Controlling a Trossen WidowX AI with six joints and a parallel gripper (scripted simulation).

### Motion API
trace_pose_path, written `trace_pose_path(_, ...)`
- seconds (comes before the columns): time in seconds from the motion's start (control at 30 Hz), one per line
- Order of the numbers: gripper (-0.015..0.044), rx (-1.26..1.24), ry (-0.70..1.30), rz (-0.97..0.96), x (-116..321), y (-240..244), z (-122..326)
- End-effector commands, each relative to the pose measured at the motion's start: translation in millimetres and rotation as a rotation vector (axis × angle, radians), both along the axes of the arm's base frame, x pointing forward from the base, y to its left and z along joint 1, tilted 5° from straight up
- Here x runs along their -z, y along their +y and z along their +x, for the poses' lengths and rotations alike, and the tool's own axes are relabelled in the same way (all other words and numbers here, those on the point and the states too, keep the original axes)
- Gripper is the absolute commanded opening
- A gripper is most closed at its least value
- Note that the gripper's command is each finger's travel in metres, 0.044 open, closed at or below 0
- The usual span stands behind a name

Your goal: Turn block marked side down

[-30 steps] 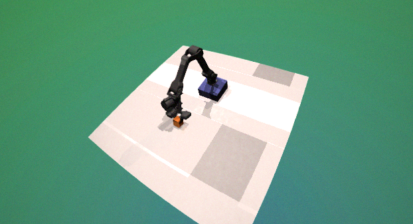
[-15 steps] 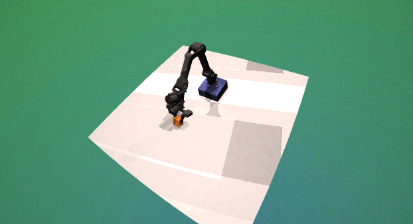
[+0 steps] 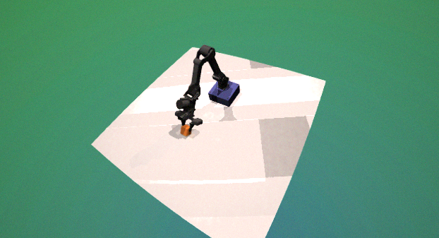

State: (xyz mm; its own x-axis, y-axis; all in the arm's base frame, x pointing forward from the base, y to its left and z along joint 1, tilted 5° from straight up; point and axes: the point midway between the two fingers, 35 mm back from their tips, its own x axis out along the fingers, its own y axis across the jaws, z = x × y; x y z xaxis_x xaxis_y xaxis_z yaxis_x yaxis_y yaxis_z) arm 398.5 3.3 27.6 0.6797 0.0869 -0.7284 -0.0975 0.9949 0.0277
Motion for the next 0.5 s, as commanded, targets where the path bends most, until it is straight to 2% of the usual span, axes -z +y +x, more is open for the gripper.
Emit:
trace_pose_path(0.0, 0.0, 0.004, -0.072, 0.014, 5.1, 0.7, 3.4)
trace_pose_path(0.47, 0.0, 0.009, -0.278, 0.035, 14.3, 1.4, -1.1)
